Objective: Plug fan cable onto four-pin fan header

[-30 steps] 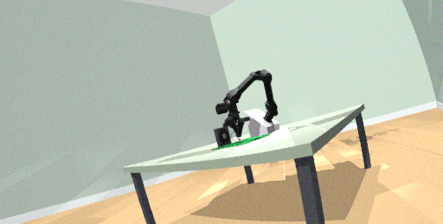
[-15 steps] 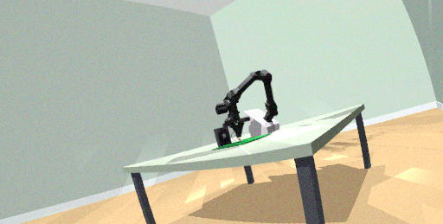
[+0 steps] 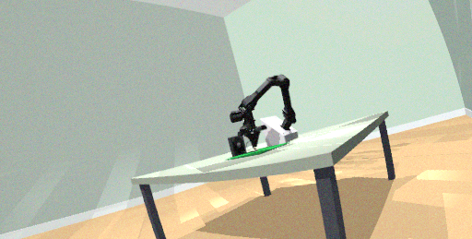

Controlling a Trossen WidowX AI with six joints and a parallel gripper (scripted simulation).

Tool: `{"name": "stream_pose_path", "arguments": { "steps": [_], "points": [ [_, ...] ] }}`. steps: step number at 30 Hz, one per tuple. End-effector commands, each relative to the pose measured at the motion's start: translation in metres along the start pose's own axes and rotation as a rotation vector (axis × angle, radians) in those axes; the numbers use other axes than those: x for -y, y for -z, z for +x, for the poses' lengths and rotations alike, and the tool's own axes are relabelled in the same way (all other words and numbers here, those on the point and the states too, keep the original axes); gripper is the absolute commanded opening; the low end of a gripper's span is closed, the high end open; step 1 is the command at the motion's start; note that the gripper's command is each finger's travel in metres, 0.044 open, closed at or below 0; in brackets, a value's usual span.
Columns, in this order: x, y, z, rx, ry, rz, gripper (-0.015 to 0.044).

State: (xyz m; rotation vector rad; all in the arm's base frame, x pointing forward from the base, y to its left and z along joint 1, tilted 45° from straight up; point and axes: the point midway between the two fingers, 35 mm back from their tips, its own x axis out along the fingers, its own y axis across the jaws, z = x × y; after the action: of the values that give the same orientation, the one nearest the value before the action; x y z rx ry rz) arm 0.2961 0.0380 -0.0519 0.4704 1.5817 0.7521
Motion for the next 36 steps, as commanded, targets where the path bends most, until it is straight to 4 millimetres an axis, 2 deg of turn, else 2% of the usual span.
{"name": "stream_pose_path", "arguments": {
  "steps": [1, 36],
  "points": [
    [0.0, 0.0, 0.001, 0.003, -0.004, 0.007, 0.0],
    [-0.001, 0.0, 0.018, 0.003, -0.005, 0.007, 0.0]
  ]
}}
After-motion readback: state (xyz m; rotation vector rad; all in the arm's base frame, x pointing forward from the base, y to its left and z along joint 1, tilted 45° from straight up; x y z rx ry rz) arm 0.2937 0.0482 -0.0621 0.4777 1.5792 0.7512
